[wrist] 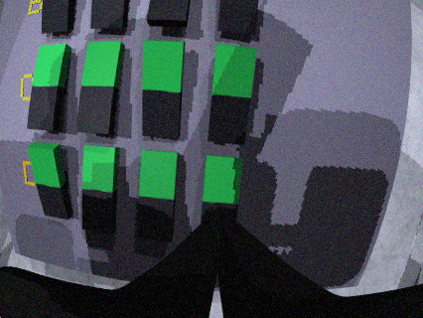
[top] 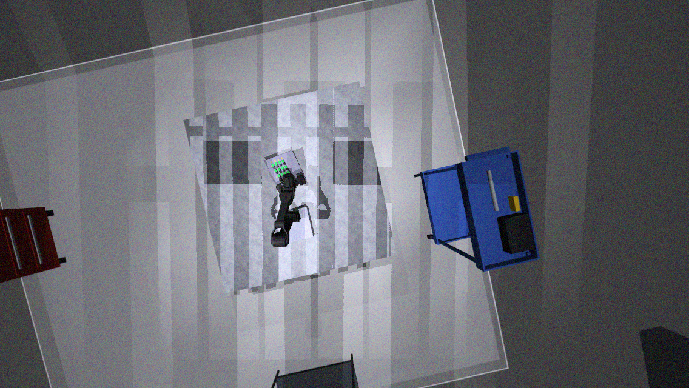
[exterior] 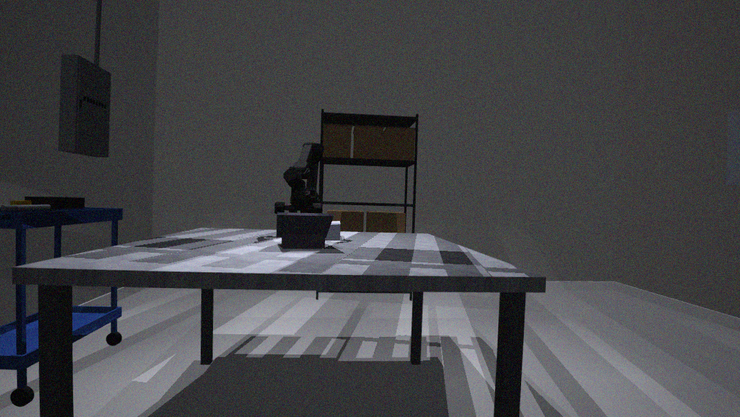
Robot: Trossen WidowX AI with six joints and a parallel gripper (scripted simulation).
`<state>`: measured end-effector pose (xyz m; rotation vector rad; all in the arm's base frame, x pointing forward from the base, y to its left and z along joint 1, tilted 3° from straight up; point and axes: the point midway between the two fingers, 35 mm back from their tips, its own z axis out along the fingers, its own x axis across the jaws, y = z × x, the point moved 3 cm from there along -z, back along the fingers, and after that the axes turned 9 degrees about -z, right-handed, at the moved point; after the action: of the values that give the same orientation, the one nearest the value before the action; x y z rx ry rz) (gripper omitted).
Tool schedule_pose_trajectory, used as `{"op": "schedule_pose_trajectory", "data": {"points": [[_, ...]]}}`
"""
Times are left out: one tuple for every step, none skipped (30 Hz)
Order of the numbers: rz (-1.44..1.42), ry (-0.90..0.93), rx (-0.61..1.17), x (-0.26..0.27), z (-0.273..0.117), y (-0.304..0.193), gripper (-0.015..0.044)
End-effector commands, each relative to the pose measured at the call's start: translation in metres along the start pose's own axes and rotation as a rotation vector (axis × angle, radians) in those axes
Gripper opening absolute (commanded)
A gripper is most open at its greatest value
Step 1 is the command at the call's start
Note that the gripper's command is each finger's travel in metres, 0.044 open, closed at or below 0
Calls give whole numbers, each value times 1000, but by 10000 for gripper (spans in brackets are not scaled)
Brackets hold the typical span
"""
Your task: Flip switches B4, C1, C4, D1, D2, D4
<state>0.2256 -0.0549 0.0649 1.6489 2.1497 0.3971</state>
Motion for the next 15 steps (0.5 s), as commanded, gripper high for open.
{"op": "schedule_pose_trajectory", "data": {"points": [[6, -1, 5, 0, 1, -2, 0], [6, -1, 5, 0, 1, -2, 0], [6, -1, 5, 0, 2, -2, 0], [6, -1, 5, 0, 2, -2, 0], [6, -1, 5, 0, 2, -2, 0], [6, -1, 5, 0, 2, -2, 0], [6, -1, 5, 0, 2, -2, 0], [6, -1, 5, 0, 2, -2, 0], [6, -1, 5, 0, 2, -2, 0], [6, -1, 5, 0, 3, -2, 0], [6, -1, 5, 0, 3, -2, 0], [6, -1, 5, 0, 3, -2, 0], [6, -1, 5, 0, 3, -2, 0], [6, -1, 5, 0, 3, -2, 0], [6, -1, 5, 0, 3, -2, 0]]}}
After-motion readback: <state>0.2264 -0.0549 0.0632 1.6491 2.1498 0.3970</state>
